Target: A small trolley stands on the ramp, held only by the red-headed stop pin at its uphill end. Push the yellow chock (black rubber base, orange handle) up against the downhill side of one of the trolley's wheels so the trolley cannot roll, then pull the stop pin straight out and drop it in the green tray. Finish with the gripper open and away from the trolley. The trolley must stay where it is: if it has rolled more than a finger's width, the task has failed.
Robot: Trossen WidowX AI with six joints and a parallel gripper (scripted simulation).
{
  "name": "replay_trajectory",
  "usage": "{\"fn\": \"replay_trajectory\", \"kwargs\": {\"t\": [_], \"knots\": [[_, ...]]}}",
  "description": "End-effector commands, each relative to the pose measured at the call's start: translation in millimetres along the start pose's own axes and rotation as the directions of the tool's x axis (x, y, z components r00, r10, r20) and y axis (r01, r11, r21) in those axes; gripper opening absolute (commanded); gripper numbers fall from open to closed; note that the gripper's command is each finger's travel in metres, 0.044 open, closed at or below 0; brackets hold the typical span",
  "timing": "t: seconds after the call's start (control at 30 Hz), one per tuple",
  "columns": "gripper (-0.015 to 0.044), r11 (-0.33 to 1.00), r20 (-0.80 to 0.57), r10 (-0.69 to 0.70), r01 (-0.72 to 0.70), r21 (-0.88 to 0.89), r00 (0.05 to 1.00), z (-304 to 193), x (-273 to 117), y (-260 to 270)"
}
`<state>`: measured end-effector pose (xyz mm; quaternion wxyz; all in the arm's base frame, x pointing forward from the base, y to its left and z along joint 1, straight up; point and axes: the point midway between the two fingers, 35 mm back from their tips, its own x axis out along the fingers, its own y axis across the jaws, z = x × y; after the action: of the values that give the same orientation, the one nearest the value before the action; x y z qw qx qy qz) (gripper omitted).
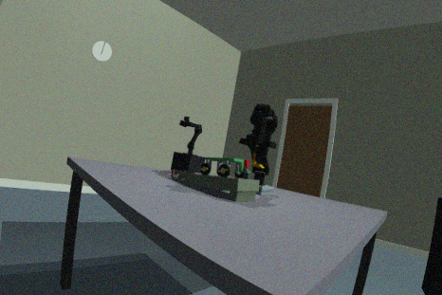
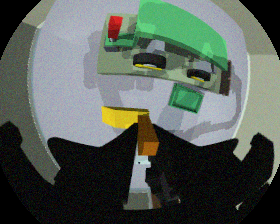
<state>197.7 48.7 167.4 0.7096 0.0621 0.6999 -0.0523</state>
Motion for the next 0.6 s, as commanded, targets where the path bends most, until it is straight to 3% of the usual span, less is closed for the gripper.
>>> {"fn": "replay_trajectory", "kwargs": {"t": [0.0, 0.57], "knots": [[0.0000, 1.000, 0.002, -0.003, 0.003, -0.004, 1.000, 3, 1, -14], [0.0000, 1.000, 0.003, -0.008, 0.008, -0.005, 1.000, 17, 3, -66]]}}
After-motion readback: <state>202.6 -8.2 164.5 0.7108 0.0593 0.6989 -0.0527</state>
